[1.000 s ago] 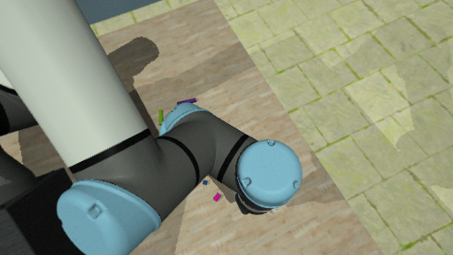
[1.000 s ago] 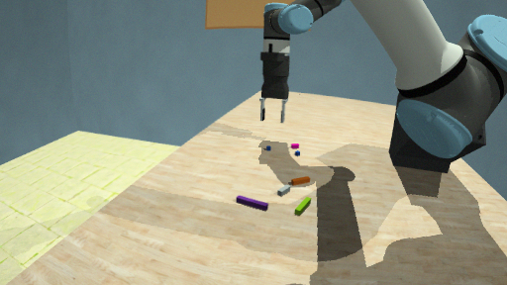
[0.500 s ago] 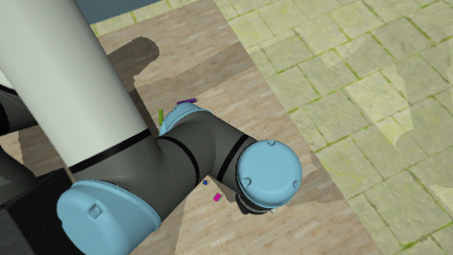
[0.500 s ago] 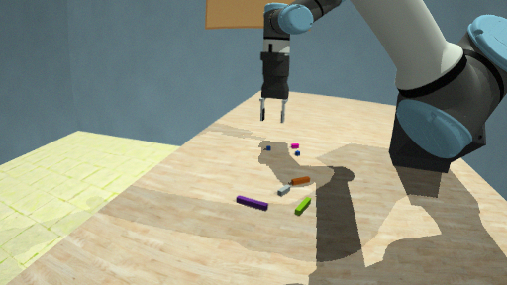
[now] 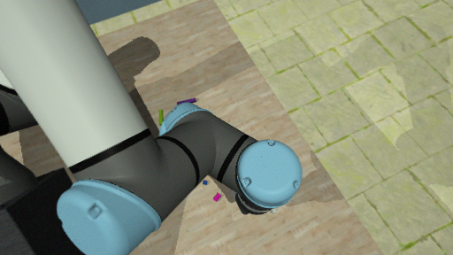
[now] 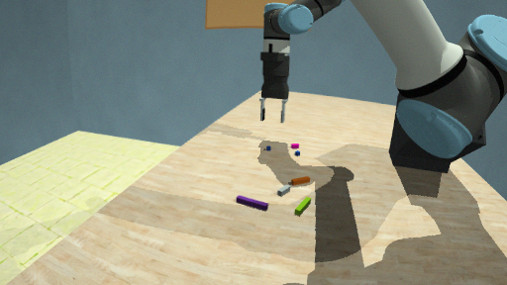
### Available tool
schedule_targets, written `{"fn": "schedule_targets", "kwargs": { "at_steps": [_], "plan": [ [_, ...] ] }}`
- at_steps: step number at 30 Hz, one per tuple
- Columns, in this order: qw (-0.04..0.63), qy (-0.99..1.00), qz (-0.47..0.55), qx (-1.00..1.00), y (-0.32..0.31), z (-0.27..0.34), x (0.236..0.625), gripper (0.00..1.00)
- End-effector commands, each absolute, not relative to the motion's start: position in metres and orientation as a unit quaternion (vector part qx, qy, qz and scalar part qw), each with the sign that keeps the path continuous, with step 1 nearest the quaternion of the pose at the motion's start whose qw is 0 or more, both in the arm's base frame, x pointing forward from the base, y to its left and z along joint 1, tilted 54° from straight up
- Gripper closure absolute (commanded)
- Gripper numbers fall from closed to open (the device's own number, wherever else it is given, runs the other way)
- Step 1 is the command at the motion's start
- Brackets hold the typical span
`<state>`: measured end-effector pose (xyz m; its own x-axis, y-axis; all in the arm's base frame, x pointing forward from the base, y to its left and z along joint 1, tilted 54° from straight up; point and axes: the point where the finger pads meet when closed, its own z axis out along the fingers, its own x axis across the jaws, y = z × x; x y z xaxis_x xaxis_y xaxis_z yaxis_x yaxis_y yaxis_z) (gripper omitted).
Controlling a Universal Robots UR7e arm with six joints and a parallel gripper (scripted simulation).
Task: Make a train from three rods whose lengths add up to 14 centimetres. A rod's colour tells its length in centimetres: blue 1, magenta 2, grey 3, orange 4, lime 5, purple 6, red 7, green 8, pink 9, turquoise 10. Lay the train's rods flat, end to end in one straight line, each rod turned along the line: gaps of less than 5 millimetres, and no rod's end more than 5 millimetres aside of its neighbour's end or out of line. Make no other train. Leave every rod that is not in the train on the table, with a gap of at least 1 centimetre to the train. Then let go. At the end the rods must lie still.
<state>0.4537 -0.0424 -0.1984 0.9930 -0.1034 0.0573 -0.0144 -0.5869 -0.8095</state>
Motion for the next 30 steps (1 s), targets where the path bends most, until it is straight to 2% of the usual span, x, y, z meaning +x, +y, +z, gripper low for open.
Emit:
{"fn": "schedule_targets", "kwargs": {
  "at_steps": [1,12,26,30],
  "plan": [
    [0.453,0.033,-0.050,-0.890,-0.043,-0.198,0.454,0.00],
    [0.453,0.033,-0.050,-0.890,-0.038,-0.188,0.454,0.00],
    [0.452,0.034,-0.050,-0.890,0.038,-0.081,0.435,0.00],
    [0.452,0.034,-0.050,-0.890,0.051,-0.067,0.429,0.00]
  ]
}}
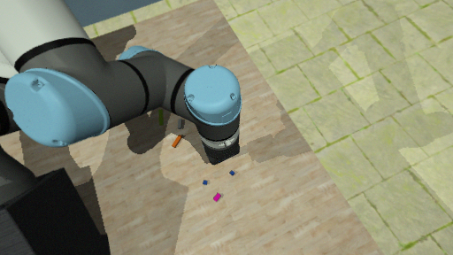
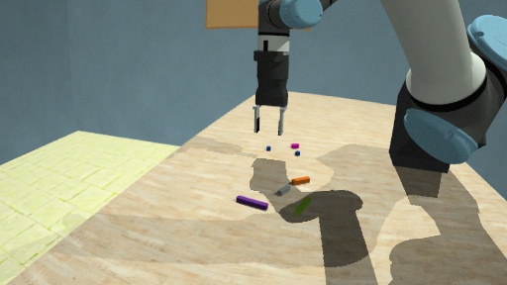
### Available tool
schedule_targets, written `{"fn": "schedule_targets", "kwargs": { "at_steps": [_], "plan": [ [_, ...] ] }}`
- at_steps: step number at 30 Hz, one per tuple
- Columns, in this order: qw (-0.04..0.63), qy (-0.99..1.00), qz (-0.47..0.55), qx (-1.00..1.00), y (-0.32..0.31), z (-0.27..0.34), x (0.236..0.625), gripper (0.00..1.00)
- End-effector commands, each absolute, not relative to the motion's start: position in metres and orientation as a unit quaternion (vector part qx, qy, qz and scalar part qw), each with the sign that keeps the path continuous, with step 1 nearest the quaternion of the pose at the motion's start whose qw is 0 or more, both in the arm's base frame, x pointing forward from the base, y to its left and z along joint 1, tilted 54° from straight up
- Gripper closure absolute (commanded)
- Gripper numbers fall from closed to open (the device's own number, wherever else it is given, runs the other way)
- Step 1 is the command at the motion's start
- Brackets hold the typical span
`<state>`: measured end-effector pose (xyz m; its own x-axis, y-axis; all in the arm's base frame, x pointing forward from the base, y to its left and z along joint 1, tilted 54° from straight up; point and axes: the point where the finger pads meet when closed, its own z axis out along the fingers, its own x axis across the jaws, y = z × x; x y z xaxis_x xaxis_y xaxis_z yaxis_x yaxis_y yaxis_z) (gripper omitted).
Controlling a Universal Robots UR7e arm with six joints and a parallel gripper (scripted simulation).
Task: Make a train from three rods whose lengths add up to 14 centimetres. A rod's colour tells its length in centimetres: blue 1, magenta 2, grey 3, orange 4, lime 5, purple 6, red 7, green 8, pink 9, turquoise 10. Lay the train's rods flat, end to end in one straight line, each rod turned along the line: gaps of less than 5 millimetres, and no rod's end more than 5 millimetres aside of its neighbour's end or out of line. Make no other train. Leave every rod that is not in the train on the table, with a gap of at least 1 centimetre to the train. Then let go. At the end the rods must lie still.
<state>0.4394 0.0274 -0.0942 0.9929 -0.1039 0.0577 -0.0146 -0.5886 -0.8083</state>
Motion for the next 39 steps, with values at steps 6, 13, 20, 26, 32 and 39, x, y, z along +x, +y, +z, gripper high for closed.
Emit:
{"fn": "schedule_targets", "kwargs": {
  "at_steps": [6,13,20,26,32,39],
  "plan": [
    [0.453,0.033,-0.050,-0.889,0.076,-0.043,0.417,0.00],
    [0.453,0.033,-0.050,-0.889,0.078,-0.040,0.416,0.00],
    [0.453,0.033,-0.050,-0.889,0.078,-0.040,0.416,0.00],
    [0.453,0.033,-0.050,-0.889,0.078,-0.040,0.416,0.00],
    [0.453,0.033,-0.050,-0.889,0.078,-0.040,0.416,0.00],
    [0.453,0.033,-0.050,-0.889,0.078,-0.040,0.416,0.00]
  ]
}}
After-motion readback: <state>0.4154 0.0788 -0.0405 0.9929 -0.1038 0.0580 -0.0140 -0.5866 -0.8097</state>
